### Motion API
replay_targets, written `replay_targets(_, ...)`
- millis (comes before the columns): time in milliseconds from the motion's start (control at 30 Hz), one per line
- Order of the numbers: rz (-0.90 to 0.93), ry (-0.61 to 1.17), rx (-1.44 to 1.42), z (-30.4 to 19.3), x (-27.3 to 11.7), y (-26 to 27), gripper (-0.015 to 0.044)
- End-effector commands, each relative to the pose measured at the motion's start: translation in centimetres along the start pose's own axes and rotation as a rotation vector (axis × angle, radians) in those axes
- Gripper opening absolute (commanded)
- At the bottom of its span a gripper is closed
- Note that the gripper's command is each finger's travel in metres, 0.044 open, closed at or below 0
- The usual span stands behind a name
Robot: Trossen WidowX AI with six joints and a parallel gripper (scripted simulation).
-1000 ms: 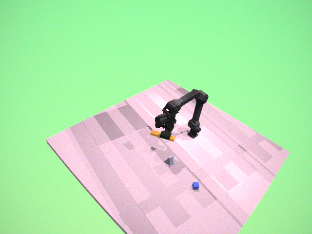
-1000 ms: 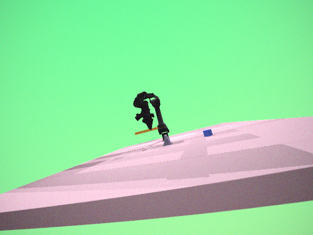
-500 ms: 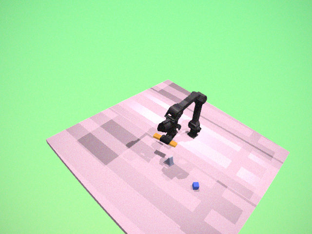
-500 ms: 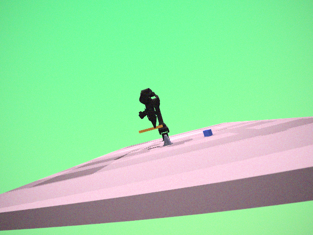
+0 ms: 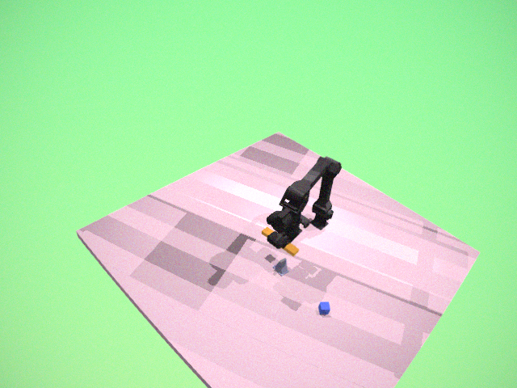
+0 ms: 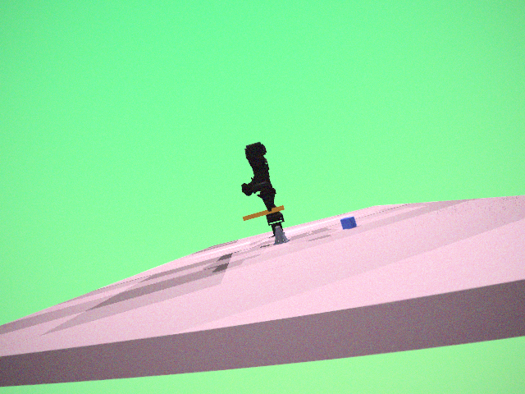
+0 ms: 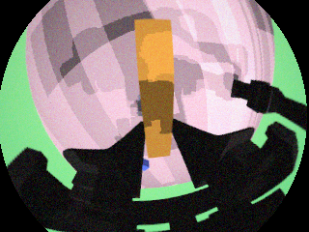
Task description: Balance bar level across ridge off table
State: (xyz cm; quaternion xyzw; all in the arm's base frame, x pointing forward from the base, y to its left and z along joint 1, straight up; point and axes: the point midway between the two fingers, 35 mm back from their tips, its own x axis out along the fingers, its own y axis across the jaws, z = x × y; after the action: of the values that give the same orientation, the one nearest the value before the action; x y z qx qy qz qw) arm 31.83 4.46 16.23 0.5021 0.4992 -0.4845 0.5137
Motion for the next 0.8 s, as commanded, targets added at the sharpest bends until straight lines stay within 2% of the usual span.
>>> replay_targets(0, -0.006, 0.001, 0.062, -1.5, 0.1, 0.6, 0.0000)
replay_targets(267, -0.006, 0.003, 0.160, -4.0, 0.2, 1.8, 0.0000)
replay_targets(767, -0.005, 0.003, 0.162, -4.2, 2.0, 2.0, 0.0000)
